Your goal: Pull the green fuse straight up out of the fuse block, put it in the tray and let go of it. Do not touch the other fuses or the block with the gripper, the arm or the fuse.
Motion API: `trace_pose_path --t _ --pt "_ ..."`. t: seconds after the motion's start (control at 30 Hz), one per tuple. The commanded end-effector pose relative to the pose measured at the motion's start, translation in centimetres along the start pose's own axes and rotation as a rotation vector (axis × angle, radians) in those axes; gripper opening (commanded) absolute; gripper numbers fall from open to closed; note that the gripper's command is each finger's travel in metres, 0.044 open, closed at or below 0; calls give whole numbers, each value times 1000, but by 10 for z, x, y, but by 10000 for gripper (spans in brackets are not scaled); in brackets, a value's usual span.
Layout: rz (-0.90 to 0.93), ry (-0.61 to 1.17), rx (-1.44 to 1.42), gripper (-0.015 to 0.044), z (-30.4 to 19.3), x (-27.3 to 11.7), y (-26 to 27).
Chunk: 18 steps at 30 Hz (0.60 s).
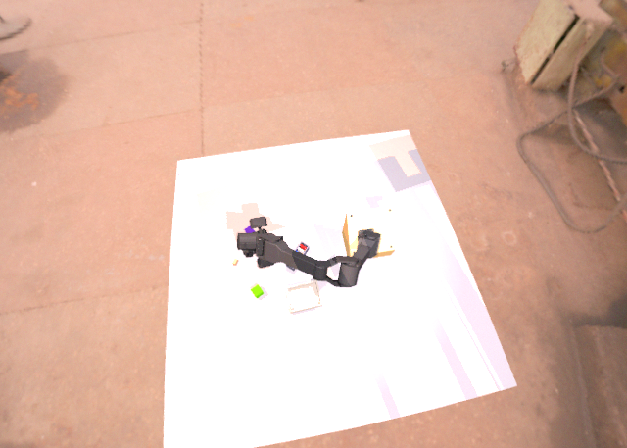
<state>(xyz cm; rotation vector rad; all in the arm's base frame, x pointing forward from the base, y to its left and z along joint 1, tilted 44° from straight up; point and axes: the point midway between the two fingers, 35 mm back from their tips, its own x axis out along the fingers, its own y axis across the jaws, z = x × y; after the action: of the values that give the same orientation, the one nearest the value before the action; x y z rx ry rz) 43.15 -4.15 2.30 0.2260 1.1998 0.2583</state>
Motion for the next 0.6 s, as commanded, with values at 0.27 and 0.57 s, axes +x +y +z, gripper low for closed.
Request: trace_pose_path --t 0.27,0.57 --pt "294 460 837 62 -136 -7 54" --pt "294 460 837 62 -135 -9 60"
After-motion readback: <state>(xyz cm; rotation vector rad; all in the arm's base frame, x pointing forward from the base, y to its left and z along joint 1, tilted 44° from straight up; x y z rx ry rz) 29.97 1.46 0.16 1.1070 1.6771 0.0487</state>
